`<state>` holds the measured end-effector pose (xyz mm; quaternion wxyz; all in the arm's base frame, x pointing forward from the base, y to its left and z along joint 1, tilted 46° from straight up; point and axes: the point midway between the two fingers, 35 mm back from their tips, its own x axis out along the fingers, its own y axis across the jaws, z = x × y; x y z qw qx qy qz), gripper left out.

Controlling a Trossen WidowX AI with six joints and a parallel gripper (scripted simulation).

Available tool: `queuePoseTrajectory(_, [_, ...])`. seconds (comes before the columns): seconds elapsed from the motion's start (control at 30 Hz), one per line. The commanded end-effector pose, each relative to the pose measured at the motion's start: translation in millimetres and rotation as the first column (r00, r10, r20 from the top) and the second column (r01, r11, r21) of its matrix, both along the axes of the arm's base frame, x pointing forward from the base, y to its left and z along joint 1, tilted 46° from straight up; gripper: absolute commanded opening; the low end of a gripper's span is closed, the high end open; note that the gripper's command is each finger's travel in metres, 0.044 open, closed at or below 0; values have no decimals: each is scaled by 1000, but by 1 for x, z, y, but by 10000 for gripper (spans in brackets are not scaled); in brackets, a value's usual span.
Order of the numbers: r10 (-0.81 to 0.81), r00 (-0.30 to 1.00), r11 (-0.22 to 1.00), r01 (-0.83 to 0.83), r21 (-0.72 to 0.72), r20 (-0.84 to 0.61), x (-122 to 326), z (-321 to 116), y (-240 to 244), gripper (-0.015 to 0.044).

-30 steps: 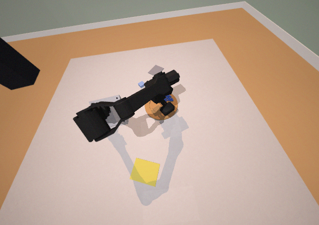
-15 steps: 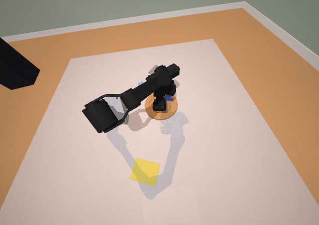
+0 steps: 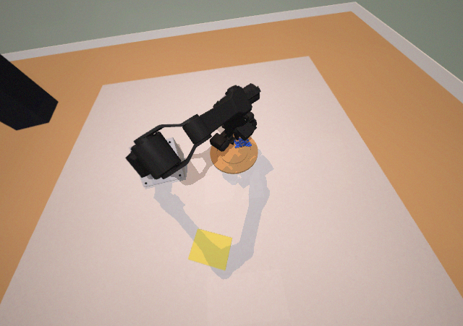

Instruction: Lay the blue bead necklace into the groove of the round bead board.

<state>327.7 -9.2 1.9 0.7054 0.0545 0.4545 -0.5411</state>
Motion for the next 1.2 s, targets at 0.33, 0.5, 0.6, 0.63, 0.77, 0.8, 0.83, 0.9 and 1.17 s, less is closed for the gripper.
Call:
queuePoseTrajectory(0.33, [-391,843,917,391,79,369,6,-21,19,120])
queuePoseTrajectory(0.5, [-391,843,917,391,79,369,6,-21,19,120])
queuePoseTrajectory(0.6, [-391,843,917,391,79,369,6,-24,16,120])
queuePoseTrajectory(0.63, [-391,843,917,391,79,370,6,-27,14,120])
queuePoseTrajectory(0.77, [-390,843,917,391,78,370,6,-33,8,120])
queuePoseTrajectory(0.8, [-390,843,917,391,78,370,6,-33,8,120])
queuePoseTrajectory(0.83, [-391,840,918,388,88,376,9,-27,13,120])
queuePoseTrajectory(0.9, [-391,840,918,388,87,376,9,-27,12,120])
queuePoseTrajectory(1.17, [-391,841,917,389,84,374,8,-35,5,120])
